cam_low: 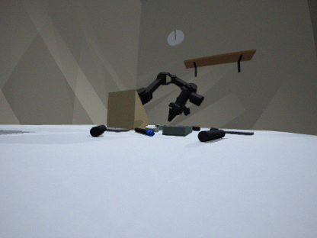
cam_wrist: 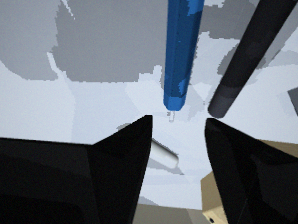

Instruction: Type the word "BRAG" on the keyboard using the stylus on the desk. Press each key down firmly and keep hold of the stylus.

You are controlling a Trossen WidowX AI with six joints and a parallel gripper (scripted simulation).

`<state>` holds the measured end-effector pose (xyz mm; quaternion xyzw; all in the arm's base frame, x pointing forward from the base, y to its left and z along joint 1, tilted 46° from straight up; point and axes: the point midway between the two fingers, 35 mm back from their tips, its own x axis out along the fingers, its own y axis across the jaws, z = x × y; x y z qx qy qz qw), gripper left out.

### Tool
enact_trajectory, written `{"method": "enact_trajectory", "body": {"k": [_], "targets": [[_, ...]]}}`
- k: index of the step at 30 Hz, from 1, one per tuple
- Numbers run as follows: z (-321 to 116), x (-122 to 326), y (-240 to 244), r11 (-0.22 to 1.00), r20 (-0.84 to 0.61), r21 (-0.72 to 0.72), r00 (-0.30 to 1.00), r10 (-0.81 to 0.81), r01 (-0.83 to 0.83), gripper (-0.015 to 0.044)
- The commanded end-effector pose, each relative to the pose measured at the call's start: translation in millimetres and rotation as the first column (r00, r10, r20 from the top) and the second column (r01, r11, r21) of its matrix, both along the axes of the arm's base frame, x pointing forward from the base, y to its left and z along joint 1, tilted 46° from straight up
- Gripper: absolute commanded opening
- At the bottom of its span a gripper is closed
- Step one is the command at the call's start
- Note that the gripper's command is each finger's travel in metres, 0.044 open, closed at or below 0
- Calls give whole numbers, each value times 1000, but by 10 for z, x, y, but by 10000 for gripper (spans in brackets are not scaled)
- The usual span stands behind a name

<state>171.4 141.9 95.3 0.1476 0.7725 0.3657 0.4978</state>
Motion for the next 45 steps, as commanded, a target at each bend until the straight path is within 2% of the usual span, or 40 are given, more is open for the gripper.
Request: {"method": "enact_trajectory", "body": {"k": [1,45], "targets": [[-22,-1,28,1000,-4,0,1000,-4,4,150],[-267,8,287,1000,-5,2,1000,-4,4,150]]}}
